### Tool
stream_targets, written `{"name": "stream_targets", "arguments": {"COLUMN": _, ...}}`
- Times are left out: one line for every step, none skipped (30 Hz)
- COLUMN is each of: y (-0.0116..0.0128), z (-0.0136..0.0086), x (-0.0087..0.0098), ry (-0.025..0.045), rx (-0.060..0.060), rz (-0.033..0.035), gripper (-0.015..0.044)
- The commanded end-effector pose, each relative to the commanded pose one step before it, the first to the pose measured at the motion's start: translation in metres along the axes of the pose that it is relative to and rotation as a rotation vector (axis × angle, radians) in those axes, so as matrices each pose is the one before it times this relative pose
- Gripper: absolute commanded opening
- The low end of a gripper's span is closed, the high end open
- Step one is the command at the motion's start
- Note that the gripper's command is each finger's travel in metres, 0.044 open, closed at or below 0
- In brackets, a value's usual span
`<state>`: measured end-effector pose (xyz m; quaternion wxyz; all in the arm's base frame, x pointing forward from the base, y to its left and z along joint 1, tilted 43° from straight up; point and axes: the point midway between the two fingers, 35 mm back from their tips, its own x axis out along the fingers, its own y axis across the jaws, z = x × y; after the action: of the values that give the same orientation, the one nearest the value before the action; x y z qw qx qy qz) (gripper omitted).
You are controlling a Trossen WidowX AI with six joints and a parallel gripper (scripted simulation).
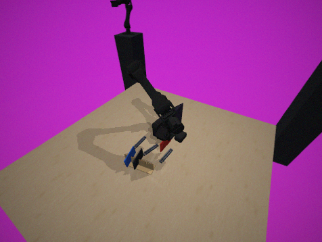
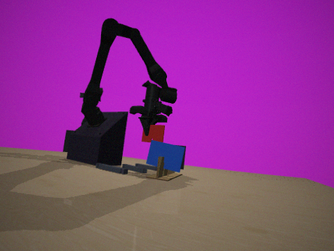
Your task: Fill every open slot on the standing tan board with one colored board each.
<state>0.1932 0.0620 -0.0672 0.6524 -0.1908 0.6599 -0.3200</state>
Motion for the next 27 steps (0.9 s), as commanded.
{"name": "stream_targets", "arguments": {"y": 0.00017, "z": 0.01119, "x": -0.00321, "ry": -0.00632, "rx": -0.0168, "rz": 0.00685, "gripper": 0.0000}}
{"name": "stream_targets", "arguments": {"y": -0.00037, "z": 0.00223, "x": -0.00024, "ry": -0.00013, "rx": -0.0046, "rz": 0.00062, "gripper": 0.0000}}
{"name": "stream_targets", "arguments": {"y": -0.00041, "z": 0.00223, "x": -0.00023, "ry": -0.00014, "rx": -0.0046, "rz": 0.00059, "gripper": 0.0000}}
{"name": "stream_targets", "arguments": {"y": -0.00045, "z": 0.00223, "x": -0.00022, "ry": -0.00015, "rx": -0.0046, "rz": 0.00055, "gripper": 0.0000}}
{"name": "stream_targets", "arguments": {"y": -0.00048, "z": 0.00223, "x": -0.00021, "ry": -0.00015, "rx": -0.0046, "rz": 0.00052, "gripper": 0.0000}}
{"name": "stream_targets", "arguments": {"y": -0.00052, "z": 0.00223, "x": -0.00020, "ry": -0.00016, "rx": -0.0046, "rz": 0.00049, "gripper": 0.0000}}
{"name": "stream_targets", "arguments": {"y": -0.00056, "z": 0.00223, "x": -0.00019, "ry": -0.00016, "rx": -0.0046, "rz": 0.00045, "gripper": 0.0000}}
{"name": "stream_targets", "arguments": {"y": -0.00059, "z": 0.00223, "x": -0.00018, "ry": -0.00017, "rx": -0.0046, "rz": 0.00042, "gripper": 0.0000}}
{"name": "stream_targets", "arguments": {"y": -0.00063, "z": 0.00223, "x": -0.00017, "ry": -0.00017, "rx": -0.0045, "rz": 0.00038, "gripper": 0.0000}}
{"name": "stream_targets", "arguments": {"y": -0.00067, "z": 0.00223, "x": -0.00016, "ry": -0.00017, "rx": -0.0045, "rz": 0.00035, "gripper": 0.0000}}
{"name": "stream_targets", "arguments": {"y": -0.00070, "z": 0.00222, "x": -0.00015, "ry": -0.00018, "rx": -0.0045, "rz": 0.00031, "gripper": 0.0000}}
{"name": "stream_targets", "arguments": {"y": -0.00071, "z": 0.00213, "x": -0.00012, "ry": -0.00010, "rx": -0.0042, "rz": 0.00031, "gripper": 0.0000}}
{"name": "stream_targets", "arguments": {"y": -0.00074, "z": 0.00212, "x": -0.00011, "ry": -0.00010, "rx": -0.0042, "rz": 0.00028, "gripper": 0.0000}}
{"name": "stream_targets", "arguments": {"y": -0.00078, "z": 0.00212, "x": -0.00010, "ry": -0.00010, "rx": -0.0042, "rz": 0.00025, "gripper": 0.0000}}
{"name": "stream_targets", "arguments": {"y": -0.00081, "z": 0.00211, "x": -0.00009, "ry": -0.00010, "rx": -0.0042, "rz": 0.00022, "gripper": 0.0000}}
{"name": "stream_targets", "arguments": {"y": -0.00085, "z": 0.00211, "x": -0.00008, "ry": -0.00010, "rx": -0.0042, "rz": 0.00019, "gripper": 0.0000}}
{"name": "stream_targets", "arguments": {"y": -0.00088, "z": 0.00210, "x": -0.00007, "ry": -0.00010, "rx": -0.0041, "rz": 0.00015, "gripper": 0.0000}}
{"name": "stream_targets", "arguments": {"y": -0.00091, "z": 0.00209, "x": -0.00006, "ry": -0.00010, "rx": -0.0041, "rz": 0.00012, "gripper": 0.0000}}
{"name": "stream_targets", "arguments": {"y": -0.00094, "z": 0.00209, "x": -0.00005, "ry": -0.00009, "rx": -0.0041, "rz": 0.00009, "gripper": 0.0000}}
{"name": "stream_targets", "arguments": {"y": -0.00098, "z": 0.00208, "x": -0.00004, "ry": -0.00009, "rx": -0.0041, "rz": 0.00006, "gripper": 0.0000}}
{"name": "stream_targets", "arguments": {"y": -0.00101, "z": 0.00207, "x": -0.00003, "ry": -0.00009, "rx": -0.0041, "rz": 0.00003, "gripper": 0.0000}}
{"name": "stream_targets", "arguments": {"y": -0.00107, "z": 0.00221, "x": -0.00007, "ry": -0.00055, "rx": -0.0020, "rz": 0.00023, "gripper": 0.0000}}
{"name": "stream_targets", "arguments": {"y": -0.00110, "z": 0.00218, "x": -0.00006, "ry": -0.00054, "rx": -0.0020, "rz": 0.00018, "gripper": 0.0000}}
{"name": "stream_targets", "arguments": {"y": -0.00109, "z": 0.00207, "x": -0.00004, "ry": -0.00039, "rx": -0.0027, "rz": 0.00004, "gripper": 0.0000}}
{"name": "stream_targets", "arguments": {"y": -0.00110, "z": 0.00202, "x": -0.00003, "ry": -0.00033, "rx": -0.0030, "rz": -0.00003, "gripper": 0.0000}}
{"name": "stream_targets", "arguments": {"y": -0.00113, "z": 0.00201, "x": -0.00002, "ry": -0.00033, "rx": -0.0029, "rz": -0.00006, "gripper": 0.0000}}
{"name": "stream_targets", "arguments": {"y": -0.00116, "z": 0.00200, "x": -0.00001, "ry": -0.00032, "rx": -0.0029, "rz": -0.00010, "gripper": 0.0000}}
